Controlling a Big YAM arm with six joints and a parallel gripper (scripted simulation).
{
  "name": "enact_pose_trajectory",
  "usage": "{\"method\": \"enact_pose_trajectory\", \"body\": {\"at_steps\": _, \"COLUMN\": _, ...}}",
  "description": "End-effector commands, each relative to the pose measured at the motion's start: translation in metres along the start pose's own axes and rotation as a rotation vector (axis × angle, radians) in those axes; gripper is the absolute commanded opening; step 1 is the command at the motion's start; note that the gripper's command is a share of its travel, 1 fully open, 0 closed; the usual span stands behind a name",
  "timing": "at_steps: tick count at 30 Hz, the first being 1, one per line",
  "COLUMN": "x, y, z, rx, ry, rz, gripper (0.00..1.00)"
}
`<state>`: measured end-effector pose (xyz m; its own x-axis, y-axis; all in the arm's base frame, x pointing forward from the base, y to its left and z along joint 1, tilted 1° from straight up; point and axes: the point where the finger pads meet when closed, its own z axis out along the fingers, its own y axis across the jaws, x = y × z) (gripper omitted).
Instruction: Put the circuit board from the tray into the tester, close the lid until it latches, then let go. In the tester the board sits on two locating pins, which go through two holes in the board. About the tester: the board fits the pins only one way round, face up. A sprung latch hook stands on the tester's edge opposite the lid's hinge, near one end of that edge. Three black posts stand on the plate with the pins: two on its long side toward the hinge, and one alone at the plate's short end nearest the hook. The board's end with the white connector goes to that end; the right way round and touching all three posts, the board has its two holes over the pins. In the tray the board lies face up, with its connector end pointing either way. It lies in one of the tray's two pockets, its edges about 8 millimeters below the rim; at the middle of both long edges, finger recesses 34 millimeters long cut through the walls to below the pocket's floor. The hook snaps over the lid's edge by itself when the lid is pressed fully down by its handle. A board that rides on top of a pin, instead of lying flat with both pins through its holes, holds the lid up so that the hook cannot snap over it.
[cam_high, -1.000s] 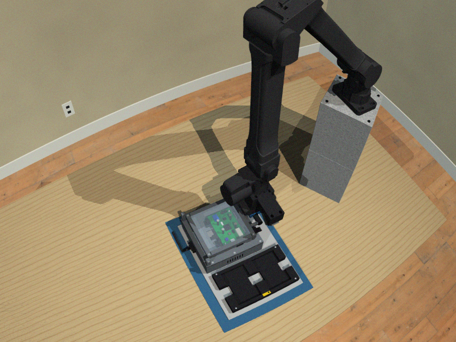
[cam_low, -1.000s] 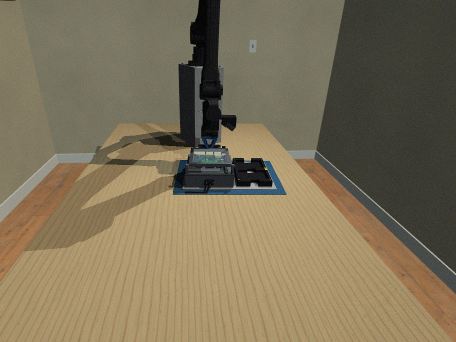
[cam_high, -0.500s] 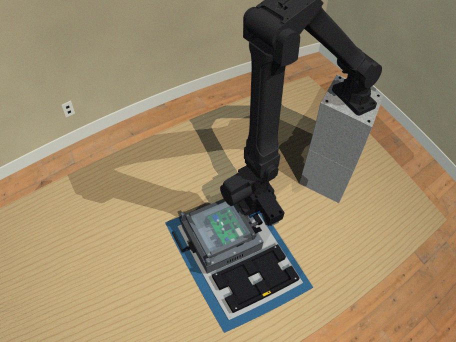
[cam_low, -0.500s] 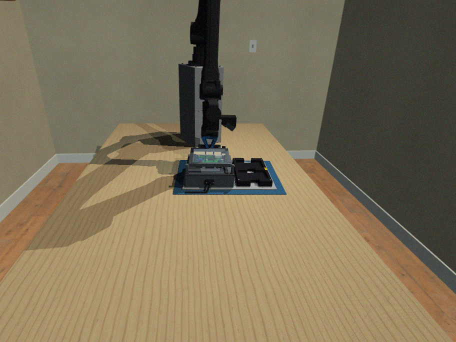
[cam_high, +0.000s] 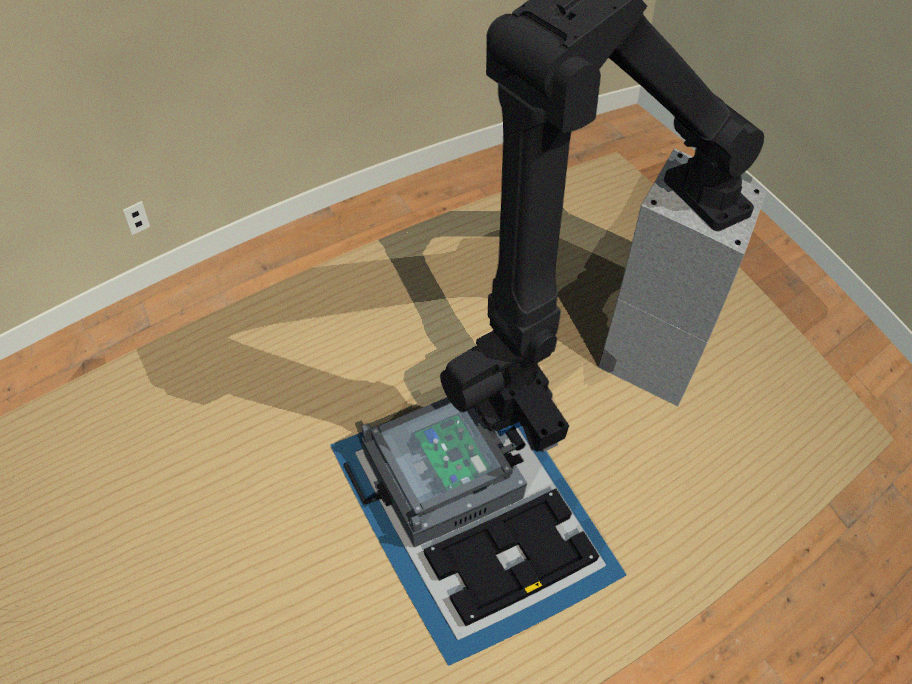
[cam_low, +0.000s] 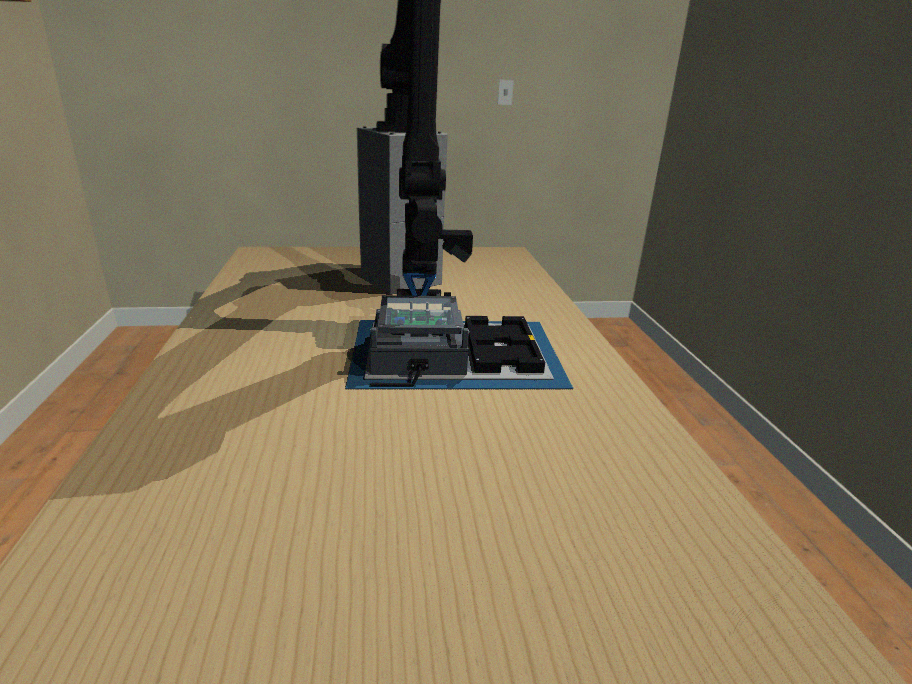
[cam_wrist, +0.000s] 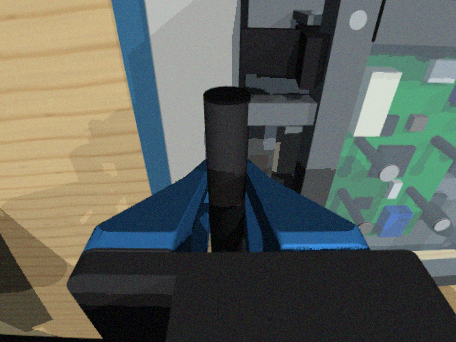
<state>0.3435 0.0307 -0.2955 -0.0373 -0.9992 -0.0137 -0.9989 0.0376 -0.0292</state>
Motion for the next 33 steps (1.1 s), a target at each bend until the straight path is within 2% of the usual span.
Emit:
{"method": "enact_pose_trajectory", "body": {"at_steps": 1, "x": -0.0003, "y": 0.002, "z": 0.0193, "rx": -0.004, "ry": 0.003, "rz": -0.001, "gripper": 0.0}}
{"method": "enact_pose_trajectory", "body": {"at_steps": 33, "x": -0.0003, "y": 0.0021, "z": 0.0223, "rx": -0.005, "ry": 0.003, "rz": -0.001, "gripper": 0.0}}
